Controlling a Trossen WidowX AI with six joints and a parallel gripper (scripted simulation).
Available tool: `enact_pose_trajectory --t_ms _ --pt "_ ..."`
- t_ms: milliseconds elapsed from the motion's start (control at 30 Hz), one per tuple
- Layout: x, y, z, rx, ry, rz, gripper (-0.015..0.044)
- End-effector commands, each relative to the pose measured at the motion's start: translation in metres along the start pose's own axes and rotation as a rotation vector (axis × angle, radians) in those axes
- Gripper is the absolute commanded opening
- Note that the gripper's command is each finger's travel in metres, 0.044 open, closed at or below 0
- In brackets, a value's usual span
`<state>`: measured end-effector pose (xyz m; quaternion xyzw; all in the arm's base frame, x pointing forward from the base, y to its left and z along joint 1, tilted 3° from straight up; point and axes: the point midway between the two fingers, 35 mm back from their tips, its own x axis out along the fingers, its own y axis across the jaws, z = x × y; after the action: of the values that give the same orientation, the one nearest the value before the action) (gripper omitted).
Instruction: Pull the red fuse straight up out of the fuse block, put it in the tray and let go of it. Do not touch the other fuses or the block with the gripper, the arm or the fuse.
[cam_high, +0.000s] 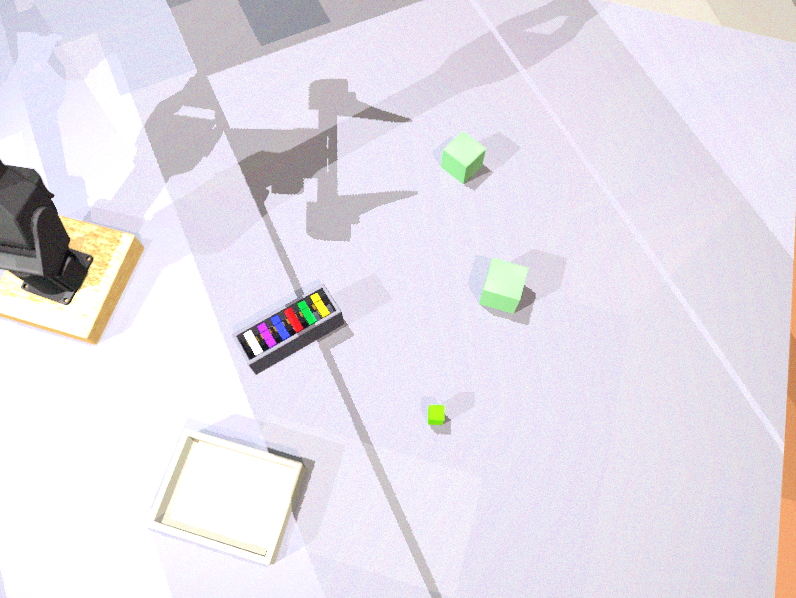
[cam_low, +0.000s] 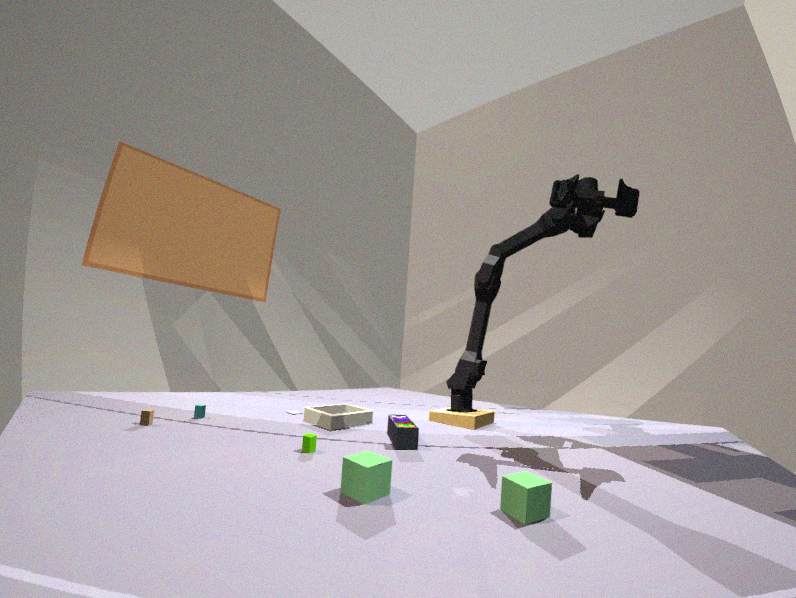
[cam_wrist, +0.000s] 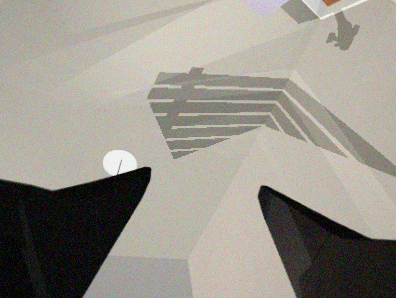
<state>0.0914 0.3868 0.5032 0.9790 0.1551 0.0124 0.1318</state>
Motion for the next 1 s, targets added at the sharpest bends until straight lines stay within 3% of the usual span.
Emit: enact_pose_trajectory --t_ms 0,100,400,700,967 --pt "0.001 0.0 0.001 -0.006 -0.001 0.0 0.0374" --pt "0.018 0.0 0.009 -0.095 -0.013 -0.003 0.0295" --pt "0.115 0.016 0.082 -0.655 -0.164 -0.053 0.006" --pt "0.196 0.078 0.209 -1.268 -0.466 -0.266 0.006" --pt "0.212 0.158 0.331 -1.599 -0.72 -0.666 0.006"
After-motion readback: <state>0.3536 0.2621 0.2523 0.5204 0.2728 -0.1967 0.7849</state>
